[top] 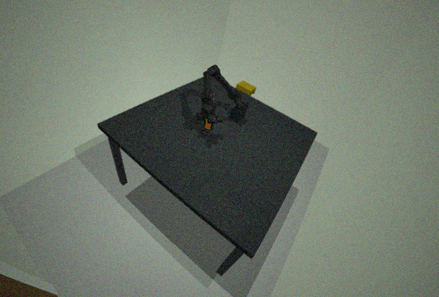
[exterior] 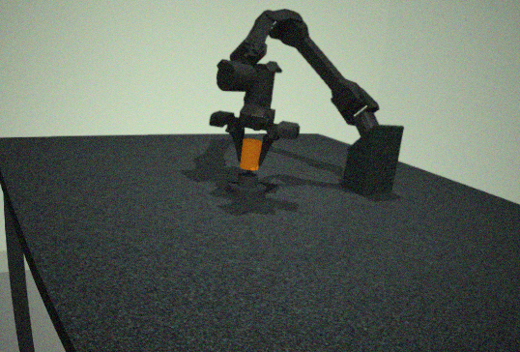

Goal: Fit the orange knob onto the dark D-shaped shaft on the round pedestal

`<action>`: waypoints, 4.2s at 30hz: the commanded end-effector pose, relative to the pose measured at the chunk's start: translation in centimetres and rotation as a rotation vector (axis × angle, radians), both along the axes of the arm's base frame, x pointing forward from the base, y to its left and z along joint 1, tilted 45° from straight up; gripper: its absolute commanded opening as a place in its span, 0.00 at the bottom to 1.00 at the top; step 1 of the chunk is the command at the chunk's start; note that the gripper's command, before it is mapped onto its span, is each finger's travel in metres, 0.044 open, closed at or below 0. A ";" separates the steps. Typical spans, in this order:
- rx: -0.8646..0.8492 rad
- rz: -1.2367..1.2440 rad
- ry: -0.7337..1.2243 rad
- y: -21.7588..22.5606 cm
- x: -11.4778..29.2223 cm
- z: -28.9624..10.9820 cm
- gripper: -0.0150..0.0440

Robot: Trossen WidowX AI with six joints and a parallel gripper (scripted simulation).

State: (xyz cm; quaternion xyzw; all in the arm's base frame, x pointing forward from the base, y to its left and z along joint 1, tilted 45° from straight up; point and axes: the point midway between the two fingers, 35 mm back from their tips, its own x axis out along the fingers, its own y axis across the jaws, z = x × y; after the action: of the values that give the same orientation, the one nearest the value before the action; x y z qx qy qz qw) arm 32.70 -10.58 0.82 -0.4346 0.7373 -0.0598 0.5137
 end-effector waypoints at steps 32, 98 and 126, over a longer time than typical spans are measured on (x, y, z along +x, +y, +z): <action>0.001 0.030 0.028 0.4 0.3 0.3 0.25; 0.000 0.027 0.025 -1.1 -0.5 -1.3 0.25; -0.003 0.022 0.013 -1.1 -0.2 -1.1 1.00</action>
State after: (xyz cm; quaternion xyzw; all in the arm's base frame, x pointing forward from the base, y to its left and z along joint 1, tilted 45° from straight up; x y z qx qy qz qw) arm 32.49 -11.74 -0.28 -0.4441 0.7355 -0.0526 0.5089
